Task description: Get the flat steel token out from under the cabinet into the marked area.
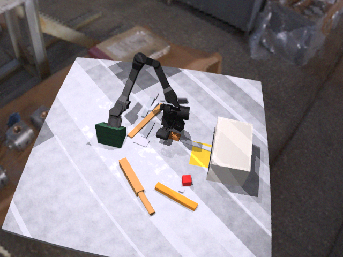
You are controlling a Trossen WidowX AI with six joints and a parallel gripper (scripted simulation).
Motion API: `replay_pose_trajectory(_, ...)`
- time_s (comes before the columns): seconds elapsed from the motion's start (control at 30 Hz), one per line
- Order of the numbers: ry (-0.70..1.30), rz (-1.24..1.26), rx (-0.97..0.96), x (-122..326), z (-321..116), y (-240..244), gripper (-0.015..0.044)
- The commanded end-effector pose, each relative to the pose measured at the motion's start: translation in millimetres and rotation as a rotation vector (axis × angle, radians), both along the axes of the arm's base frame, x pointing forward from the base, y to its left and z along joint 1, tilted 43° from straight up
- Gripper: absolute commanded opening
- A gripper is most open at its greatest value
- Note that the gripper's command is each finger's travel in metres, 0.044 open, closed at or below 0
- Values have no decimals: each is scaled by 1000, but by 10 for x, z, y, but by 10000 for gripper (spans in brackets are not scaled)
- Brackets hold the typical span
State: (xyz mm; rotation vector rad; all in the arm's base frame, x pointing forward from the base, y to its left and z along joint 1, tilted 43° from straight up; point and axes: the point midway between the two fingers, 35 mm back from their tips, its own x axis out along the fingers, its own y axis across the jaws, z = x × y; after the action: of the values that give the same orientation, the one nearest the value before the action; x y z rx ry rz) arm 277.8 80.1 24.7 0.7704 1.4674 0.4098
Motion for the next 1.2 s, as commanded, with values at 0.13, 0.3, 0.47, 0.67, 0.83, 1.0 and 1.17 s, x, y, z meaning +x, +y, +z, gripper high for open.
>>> replay_pose_trajectory(0.13, -6, 5, 3, 113, -1, -22, 0)
replay_pose_trajectory(0.3, -6, 5, 3, 168, -6, -36, 0)
replay_pose_trajectory(0.47, -6, 5, 3, 224, -10, -49, 0)
replay_pose_trajectory(0.67, -7, 5, 3, 290, -16, -65, 0)
replay_pose_trajectory(0.83, -7, 5, 3, 346, -20, -79, 0)
replay_pose_trajectory(1.0, -7, 5, 3, 399, -24, -92, 0)
replay_pose_trajectory(1.17, -8, 5, 3, 452, -28, -105, 0)
